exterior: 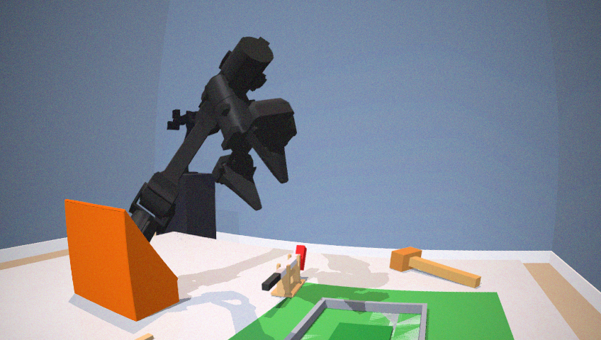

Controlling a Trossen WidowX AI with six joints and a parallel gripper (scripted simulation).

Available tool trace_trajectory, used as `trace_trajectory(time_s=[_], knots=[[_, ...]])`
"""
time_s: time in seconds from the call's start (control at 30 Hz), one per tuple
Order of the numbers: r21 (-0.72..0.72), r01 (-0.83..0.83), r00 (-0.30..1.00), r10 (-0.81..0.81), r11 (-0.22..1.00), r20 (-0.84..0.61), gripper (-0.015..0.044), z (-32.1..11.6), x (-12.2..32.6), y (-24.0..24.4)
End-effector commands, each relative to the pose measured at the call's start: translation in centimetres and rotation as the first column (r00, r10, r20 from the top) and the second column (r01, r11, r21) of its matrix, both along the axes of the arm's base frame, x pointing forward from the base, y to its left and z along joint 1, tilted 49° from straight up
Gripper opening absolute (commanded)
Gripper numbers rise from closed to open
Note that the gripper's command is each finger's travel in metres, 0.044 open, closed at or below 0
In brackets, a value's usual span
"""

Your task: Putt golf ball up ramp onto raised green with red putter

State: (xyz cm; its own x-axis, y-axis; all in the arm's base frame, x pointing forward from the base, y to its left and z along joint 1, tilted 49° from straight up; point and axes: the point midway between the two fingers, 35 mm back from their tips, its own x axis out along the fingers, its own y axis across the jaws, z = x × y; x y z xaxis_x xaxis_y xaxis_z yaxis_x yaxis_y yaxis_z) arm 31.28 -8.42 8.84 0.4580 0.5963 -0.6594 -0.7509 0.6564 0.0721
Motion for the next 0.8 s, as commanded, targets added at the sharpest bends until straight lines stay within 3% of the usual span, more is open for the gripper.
trace_trajectory(time_s=[0.0,0.17,0.3,0.77], knots=[[0.037,-0.309,0.95,0.306,0.951,0.069,0.044,-0.3,-1.4,7.2],[0.065,-0.62,0.777,0.601,0.782,0.189,0.044,0.2,-4.6,14.9],[0.075,-0.783,0.61,0.739,0.617,0.286,0.044,0.8,-7.7,19.5],[0.075,-0.795,0.595,0.748,0.602,0.294,0.044,0.5,-8.1,21.2]])
